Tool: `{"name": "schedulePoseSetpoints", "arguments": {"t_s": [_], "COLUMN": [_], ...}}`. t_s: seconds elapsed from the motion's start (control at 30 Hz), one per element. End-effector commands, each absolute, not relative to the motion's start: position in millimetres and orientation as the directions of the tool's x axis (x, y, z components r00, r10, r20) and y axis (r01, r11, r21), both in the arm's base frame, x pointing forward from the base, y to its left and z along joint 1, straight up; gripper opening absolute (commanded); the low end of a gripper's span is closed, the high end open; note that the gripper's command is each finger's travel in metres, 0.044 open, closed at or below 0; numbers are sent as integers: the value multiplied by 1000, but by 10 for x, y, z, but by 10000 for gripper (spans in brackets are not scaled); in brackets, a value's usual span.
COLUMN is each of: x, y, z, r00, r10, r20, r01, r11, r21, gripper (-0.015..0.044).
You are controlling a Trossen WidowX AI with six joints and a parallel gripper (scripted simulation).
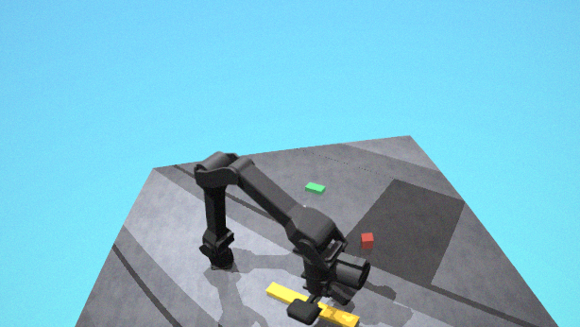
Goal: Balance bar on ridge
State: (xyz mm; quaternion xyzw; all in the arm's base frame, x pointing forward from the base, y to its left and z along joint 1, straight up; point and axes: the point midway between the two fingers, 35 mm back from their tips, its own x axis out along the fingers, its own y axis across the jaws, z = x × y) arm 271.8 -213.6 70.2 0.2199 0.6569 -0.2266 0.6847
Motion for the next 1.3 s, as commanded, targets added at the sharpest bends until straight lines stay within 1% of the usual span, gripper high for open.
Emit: {"name": "schedulePoseSetpoints", "arguments": {"t_s": [0.0,0.27,0.7,0.9,1.13,1.27], "x": [2706,2706,2706,2710,2710,2718], "y": [-2136,-2136,-2136,-2130,-2130,-2137], "z": [628,508,505,509,509,572], "r00": [27,26,26,29,29,29], "r10": [-21,-21,-21,-17,-17,-17], "r20": [-999,-999,-999,-999,-999,-999], "r01": [595,595,595,599,599,599], "r11": [804,804,804,801,801,801], "r21": [-1,-1,-1,4,4,3], "gripper": [315,315,315,157,111,6]}}
